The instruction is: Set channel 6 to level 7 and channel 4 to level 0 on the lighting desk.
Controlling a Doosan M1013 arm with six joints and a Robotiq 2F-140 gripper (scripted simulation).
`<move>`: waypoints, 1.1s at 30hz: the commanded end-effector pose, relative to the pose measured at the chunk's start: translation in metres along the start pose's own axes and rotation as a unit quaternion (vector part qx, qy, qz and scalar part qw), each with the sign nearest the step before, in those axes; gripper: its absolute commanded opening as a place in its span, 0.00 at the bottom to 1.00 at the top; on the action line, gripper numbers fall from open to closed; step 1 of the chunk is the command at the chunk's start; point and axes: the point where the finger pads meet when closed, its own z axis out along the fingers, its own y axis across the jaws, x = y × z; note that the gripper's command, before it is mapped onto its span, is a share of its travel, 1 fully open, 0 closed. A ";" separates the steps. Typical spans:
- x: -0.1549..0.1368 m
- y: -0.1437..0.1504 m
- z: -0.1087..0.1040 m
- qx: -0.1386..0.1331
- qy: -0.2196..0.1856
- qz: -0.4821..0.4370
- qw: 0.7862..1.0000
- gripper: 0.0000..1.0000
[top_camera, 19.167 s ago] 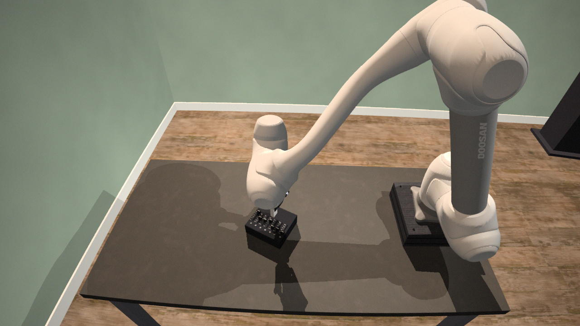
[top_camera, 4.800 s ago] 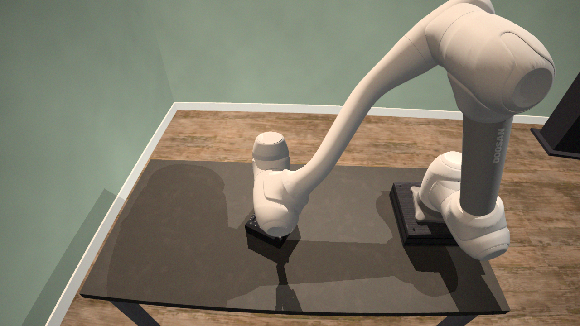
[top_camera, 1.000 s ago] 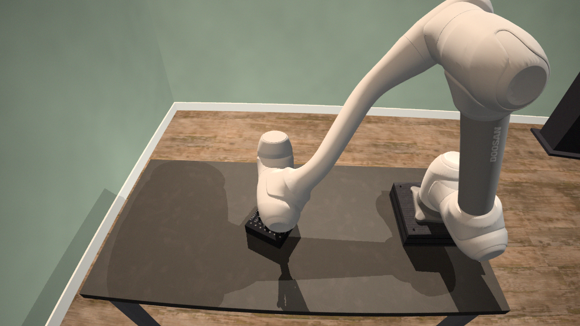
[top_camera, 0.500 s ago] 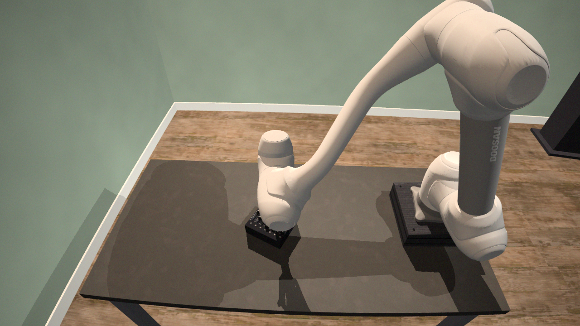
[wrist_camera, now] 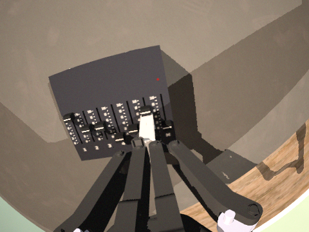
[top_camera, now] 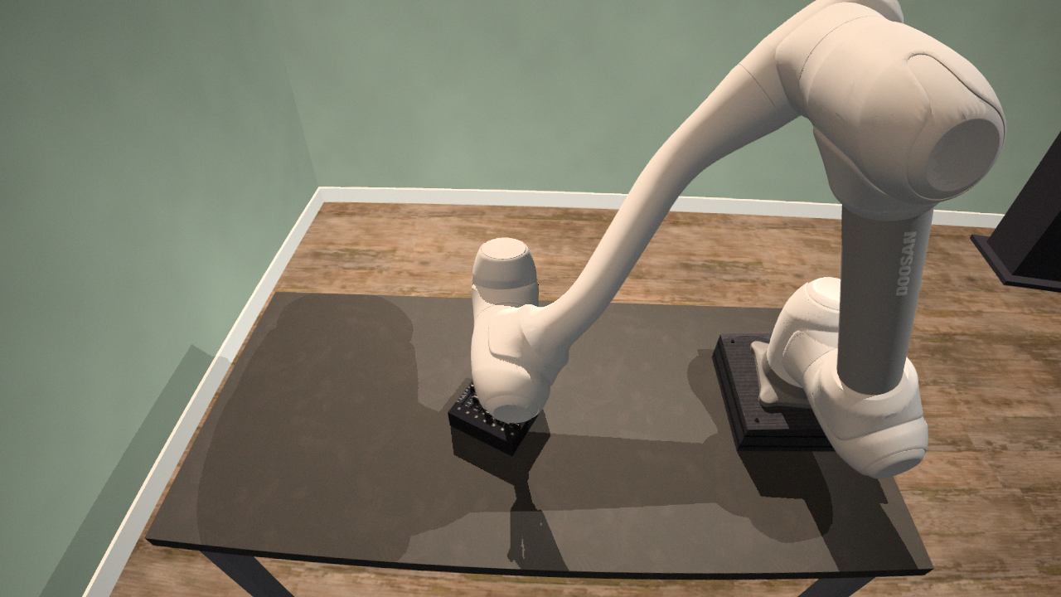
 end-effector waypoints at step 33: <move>-0.006 0.000 0.000 0.000 0.000 0.000 1.000 0.10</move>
